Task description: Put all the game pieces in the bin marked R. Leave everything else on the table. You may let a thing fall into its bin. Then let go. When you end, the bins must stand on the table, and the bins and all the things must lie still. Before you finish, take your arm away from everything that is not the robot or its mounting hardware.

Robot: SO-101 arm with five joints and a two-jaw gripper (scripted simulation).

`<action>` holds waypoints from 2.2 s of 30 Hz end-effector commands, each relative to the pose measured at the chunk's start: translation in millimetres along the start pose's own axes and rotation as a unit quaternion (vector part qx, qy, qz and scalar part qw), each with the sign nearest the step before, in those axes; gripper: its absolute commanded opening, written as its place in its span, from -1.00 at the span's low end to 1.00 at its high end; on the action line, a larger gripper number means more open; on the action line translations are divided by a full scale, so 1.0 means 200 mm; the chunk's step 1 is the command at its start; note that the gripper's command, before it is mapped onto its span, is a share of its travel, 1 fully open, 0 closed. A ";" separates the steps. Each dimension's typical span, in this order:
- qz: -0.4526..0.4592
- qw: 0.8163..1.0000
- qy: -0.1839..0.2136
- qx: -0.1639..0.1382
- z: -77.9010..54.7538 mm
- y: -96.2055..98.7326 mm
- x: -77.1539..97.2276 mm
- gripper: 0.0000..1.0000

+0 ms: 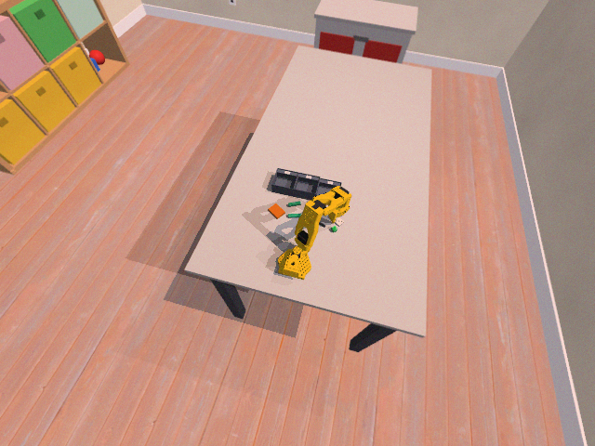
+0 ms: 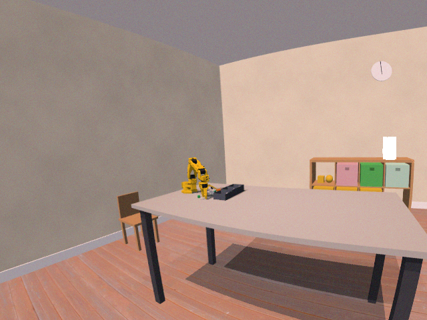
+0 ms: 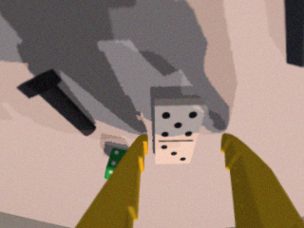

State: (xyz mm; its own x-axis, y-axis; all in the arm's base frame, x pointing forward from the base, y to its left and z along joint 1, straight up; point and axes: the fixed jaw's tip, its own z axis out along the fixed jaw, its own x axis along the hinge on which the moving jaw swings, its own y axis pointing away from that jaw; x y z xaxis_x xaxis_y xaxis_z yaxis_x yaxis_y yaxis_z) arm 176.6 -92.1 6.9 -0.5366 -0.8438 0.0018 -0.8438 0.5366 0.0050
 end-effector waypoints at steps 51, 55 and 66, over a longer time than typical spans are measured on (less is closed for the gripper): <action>0.001 1.000 -0.002 0.012 -0.02 -0.02 0.01 -0.99; 0.001 1.000 -0.002 0.012 -0.02 -0.02 0.01 -1.00; 0.001 1.000 -0.002 0.012 -0.02 -0.02 0.01 -1.00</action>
State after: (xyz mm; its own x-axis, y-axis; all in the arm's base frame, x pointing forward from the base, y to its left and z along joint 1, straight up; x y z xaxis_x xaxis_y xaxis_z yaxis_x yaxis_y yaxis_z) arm 176.7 -92.1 6.9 -0.5366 -0.8438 0.0018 -0.8438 0.5366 0.0045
